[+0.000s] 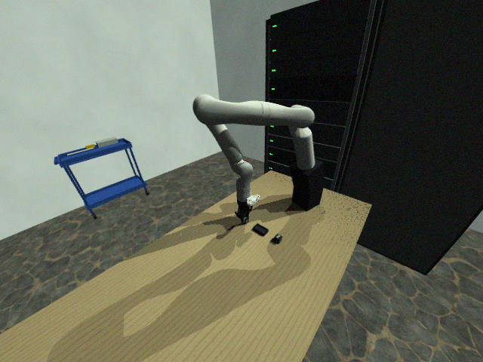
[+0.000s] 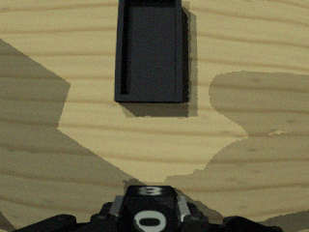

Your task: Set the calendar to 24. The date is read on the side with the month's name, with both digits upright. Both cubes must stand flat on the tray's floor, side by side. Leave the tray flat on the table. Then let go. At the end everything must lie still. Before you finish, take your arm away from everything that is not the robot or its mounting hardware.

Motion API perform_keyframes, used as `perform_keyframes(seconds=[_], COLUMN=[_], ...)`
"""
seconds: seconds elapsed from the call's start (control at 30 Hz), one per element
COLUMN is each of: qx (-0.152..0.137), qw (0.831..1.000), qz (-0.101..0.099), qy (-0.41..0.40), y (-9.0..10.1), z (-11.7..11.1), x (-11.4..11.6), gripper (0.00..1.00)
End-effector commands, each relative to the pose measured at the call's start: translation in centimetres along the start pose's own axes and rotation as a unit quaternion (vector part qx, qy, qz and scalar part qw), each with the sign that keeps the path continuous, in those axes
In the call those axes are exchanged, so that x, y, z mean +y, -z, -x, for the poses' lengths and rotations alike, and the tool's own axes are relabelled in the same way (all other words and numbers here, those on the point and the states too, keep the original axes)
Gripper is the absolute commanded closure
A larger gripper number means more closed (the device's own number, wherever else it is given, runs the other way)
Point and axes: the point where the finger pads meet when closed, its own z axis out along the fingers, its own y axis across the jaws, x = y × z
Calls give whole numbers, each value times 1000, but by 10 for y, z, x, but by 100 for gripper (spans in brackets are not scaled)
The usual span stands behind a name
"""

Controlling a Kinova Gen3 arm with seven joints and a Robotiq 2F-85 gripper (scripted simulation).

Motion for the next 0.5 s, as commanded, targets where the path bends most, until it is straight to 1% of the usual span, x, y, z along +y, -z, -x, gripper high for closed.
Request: perform_keyframes(seconds=[0.0, 0.47], qx=[0, -1], qw=[1000, 1000], qz=[-2, 1], qy=[-2, -2], y=[1, 1], z=[1, 1], x=[-3, -2], gripper=[74, 74])
